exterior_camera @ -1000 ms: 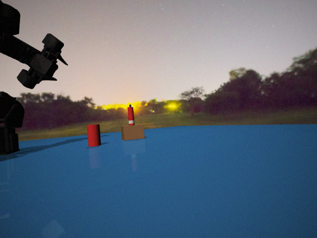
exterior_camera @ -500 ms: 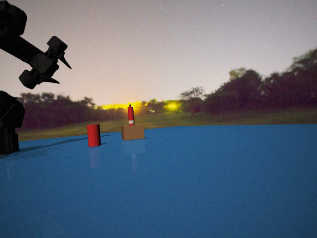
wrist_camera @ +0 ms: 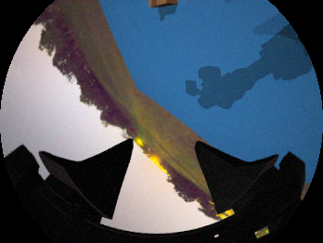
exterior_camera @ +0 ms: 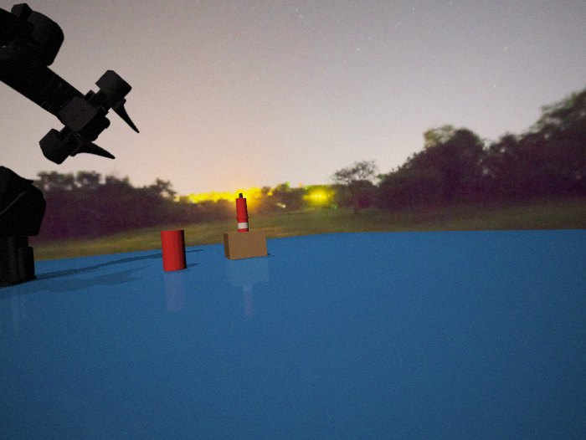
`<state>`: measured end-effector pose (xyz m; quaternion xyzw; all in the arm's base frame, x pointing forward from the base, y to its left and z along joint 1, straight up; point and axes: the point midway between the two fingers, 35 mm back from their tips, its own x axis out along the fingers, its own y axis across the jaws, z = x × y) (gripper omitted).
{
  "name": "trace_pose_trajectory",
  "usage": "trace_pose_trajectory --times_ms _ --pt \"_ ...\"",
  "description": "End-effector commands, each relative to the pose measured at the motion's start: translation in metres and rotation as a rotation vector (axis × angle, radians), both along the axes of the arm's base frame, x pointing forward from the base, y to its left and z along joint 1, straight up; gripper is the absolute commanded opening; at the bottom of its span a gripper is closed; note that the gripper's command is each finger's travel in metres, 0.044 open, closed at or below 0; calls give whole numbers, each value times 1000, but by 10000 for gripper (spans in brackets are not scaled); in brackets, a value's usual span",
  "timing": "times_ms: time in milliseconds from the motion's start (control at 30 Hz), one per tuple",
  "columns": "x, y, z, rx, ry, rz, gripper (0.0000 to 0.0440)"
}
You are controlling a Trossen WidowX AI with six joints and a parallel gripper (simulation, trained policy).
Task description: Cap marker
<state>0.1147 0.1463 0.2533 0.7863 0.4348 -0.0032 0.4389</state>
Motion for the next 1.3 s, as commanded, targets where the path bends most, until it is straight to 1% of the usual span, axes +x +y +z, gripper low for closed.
trace_pose_trajectory --times_ms 0,1267 --pt "3 -2 0 -19 29 -19 333" --pt "34 -35 -22 -198 257 -254 333"
